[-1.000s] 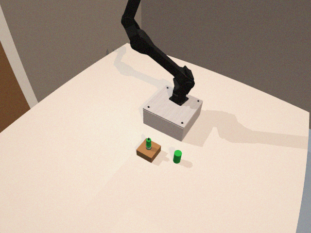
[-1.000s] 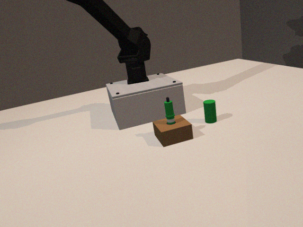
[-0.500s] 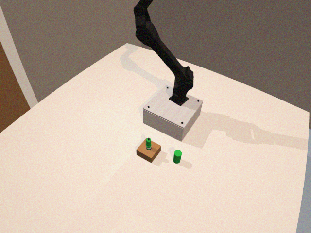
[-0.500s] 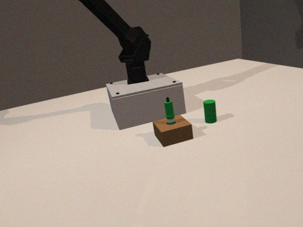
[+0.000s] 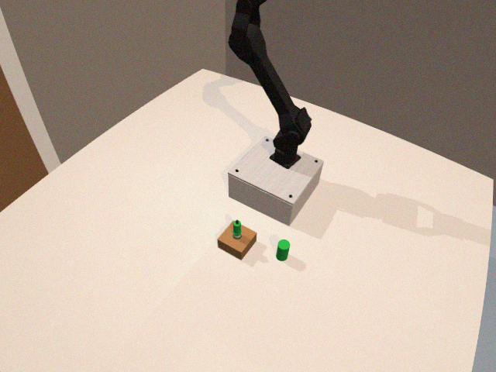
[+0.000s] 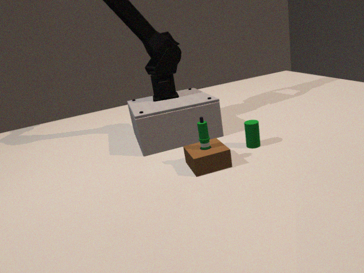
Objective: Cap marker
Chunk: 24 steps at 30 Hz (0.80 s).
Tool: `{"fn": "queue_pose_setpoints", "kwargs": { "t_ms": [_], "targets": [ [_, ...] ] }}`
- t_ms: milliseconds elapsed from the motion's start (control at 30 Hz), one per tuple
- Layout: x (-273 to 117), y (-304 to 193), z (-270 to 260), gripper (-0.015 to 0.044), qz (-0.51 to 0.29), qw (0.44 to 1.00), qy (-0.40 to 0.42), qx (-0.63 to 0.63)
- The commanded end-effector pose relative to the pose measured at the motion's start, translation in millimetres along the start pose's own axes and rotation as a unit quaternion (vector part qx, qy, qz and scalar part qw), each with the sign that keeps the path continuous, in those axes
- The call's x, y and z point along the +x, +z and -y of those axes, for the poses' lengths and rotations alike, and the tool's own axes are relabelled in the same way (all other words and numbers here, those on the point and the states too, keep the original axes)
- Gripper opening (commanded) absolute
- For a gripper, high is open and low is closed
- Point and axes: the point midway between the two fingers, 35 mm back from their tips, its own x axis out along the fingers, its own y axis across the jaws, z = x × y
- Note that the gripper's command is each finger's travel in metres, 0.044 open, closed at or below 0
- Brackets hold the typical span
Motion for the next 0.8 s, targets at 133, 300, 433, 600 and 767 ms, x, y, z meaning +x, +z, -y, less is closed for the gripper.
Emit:
{"fn": "queue_pose_setpoints", "kwargs": {
  "t_ms": [133,300,433,600,767],
  "targets": [
    [-13.2,-59.6,-109.4,0.0246,-0.129,0.975,0.14,0.111],
    [-41.3,-95.0,-164.7,0.0246,-0.22,0.939,0.203,0.169],
    [-72.5,-120.6,-206.0,0.0246,-0.283,0.905,0.251,0.195],
    [-113.8,-145.5,-244.4,0.0246,-0.352,0.86,0.295,0.223],
    [-151.5,-162.7,-270.1,0.0246,-0.412,0.816,0.321,0.249]
  ]
}}
